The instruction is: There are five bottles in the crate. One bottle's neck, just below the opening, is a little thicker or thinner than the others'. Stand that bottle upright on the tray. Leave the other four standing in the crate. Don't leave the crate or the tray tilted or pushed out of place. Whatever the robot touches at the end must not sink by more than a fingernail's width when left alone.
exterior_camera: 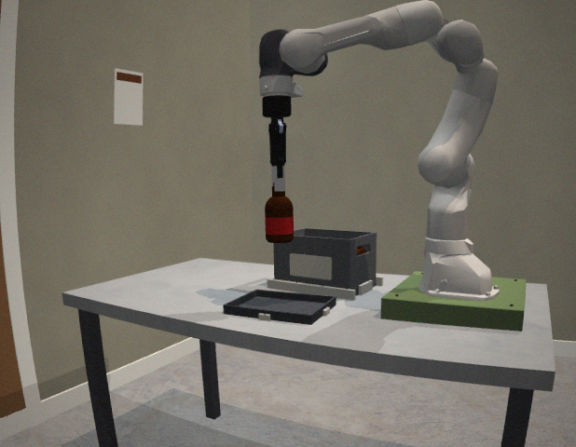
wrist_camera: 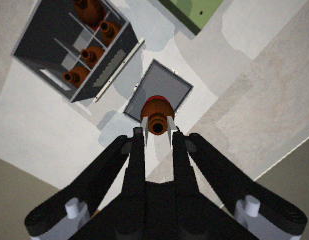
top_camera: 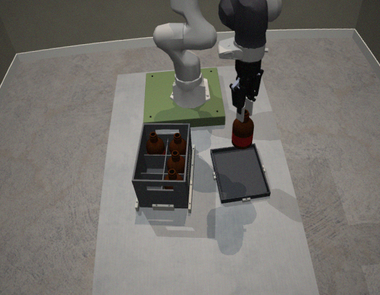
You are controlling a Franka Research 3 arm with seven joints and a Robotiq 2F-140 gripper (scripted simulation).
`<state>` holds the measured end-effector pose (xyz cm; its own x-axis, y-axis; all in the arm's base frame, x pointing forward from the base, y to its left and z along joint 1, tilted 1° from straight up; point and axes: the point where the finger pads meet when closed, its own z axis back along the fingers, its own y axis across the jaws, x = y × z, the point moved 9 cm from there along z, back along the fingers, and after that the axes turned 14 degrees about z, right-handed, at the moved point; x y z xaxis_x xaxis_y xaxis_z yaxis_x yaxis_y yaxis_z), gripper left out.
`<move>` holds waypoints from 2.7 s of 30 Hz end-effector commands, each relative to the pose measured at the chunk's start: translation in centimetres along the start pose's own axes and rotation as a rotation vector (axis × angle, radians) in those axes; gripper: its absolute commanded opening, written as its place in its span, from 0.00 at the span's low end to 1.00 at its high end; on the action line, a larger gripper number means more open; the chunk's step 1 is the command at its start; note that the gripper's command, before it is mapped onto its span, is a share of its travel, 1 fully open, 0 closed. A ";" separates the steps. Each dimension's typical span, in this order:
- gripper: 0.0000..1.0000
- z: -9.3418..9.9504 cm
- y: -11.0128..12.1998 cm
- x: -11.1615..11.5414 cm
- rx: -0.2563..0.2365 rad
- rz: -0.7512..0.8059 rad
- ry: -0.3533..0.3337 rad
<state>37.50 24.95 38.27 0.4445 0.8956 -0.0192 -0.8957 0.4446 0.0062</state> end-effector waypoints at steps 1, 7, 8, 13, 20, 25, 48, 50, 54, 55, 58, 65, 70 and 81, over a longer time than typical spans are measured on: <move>0.10 0.1 0.2 0.2 -0.002 -0.003 -0.004; 0.10 0.1 0.2 0.2 -0.002 -0.003 -0.004; 0.10 0.1 0.2 0.2 -0.002 -0.003 -0.004; 0.10 0.1 0.2 0.2 -0.002 -0.003 -0.004; 0.10 0.0 0.2 0.2 -0.002 -0.003 -0.004; 0.10 -0.1 0.2 0.2 -0.002 -0.003 -0.004; 0.10 -3.2 0.2 0.2 -0.002 -0.003 -0.004; 0.10 -3.7 0.2 0.2 -0.002 -0.003 -0.004; 0.10 -4.7 0.2 0.2 -0.002 -0.003 -0.004; 0.10 -5.0 0.2 0.2 -0.002 -0.003 -0.004; 0.10 -5.3 0.2 0.2 -0.002 -0.003 -0.004; 0.10 -7.6 0.2 0.2 -0.002 -0.003 -0.004; 0.10 -9.3 0.1 0.2 -0.002 -0.003 -0.004; 0.10 -12.0 0.1 0.2 -0.002 -0.003 -0.004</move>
<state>36.79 24.82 26.72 0.4393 0.8978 -0.0299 -0.8977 0.4400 0.0217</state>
